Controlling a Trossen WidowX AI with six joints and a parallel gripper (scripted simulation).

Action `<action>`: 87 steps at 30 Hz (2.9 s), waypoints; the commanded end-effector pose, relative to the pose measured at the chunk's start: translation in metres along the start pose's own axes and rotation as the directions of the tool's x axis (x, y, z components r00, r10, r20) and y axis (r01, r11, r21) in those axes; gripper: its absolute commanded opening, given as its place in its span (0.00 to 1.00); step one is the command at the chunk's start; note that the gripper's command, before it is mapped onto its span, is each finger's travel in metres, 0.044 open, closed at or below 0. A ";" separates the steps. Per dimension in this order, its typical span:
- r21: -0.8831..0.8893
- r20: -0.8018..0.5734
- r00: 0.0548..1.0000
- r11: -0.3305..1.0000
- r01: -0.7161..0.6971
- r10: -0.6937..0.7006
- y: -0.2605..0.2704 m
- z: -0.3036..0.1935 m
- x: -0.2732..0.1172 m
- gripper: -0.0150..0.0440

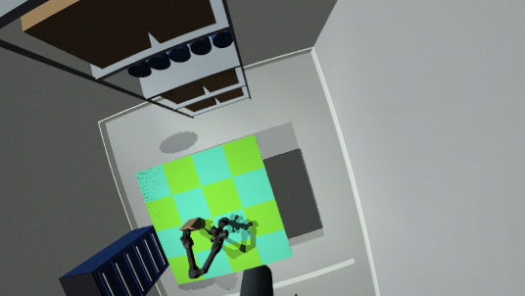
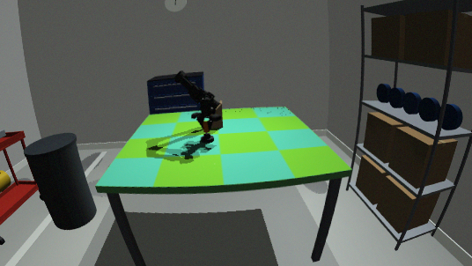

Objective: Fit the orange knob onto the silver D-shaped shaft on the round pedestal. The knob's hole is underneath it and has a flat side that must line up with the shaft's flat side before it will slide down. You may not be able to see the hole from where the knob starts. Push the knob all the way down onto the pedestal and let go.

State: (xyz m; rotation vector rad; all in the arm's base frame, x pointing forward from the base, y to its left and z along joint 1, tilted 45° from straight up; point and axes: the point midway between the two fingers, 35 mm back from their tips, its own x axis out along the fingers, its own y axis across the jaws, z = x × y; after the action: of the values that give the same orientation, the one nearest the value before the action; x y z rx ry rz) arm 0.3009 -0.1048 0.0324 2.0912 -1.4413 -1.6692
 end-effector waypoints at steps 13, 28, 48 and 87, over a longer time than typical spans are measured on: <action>-0.028 -0.002 1.000 1.000 -0.002 0.002 0.000 0.000 -0.004 0.25; -0.210 -0.002 1.000 0.978 -0.003 0.002 0.001 0.000 0.000 0.25; -0.210 -0.002 1.000 0.978 -0.003 0.002 0.000 0.000 -0.001 0.25; -0.409 -0.002 1.000 0.913 -0.003 0.002 0.000 0.001 -0.004 0.25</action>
State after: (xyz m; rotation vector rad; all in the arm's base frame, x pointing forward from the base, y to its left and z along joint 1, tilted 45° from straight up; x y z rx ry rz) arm 0.3000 -0.1041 0.0336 1.8513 -0.9778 -1.7838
